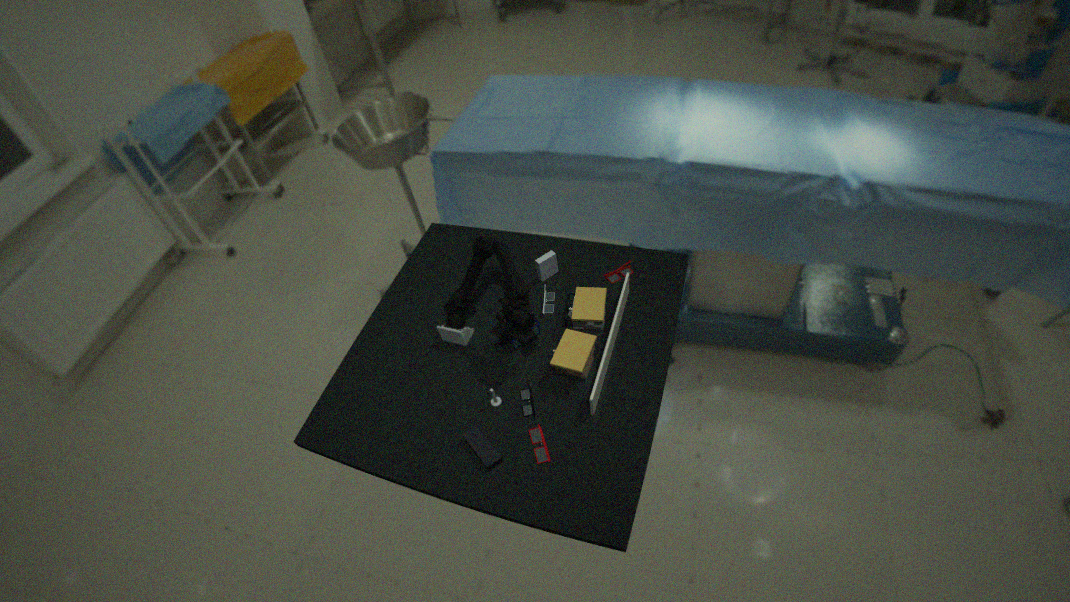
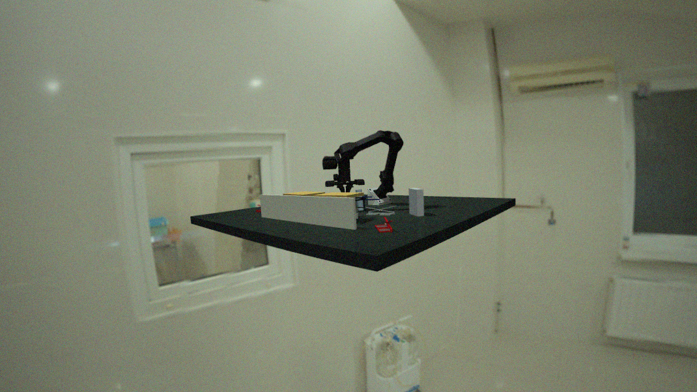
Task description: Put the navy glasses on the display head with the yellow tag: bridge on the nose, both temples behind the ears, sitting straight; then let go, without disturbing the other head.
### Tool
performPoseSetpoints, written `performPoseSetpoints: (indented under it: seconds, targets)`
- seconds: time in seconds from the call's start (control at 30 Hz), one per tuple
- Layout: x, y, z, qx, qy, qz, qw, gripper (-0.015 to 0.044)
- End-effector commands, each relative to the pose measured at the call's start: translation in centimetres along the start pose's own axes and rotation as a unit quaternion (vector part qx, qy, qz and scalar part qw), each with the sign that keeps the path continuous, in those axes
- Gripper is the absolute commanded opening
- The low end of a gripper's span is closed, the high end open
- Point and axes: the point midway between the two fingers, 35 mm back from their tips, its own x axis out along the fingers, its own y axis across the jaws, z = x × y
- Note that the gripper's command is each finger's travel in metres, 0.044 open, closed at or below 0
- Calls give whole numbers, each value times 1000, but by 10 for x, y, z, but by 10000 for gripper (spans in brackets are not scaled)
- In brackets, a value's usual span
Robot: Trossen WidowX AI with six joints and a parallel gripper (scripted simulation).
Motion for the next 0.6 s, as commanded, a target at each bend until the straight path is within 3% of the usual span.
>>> performPoseSetpoints:
  seconds: [0.0, 0.37, 0.57]
  targets:
    - [-17, 3, 0, -2, -3, 2, 1000, 0]
    - [-67, 3, 0, -3, -7, -5, 1000, 0]
    - [-73, 8, 6, 39, 4, -2, 999, 0]
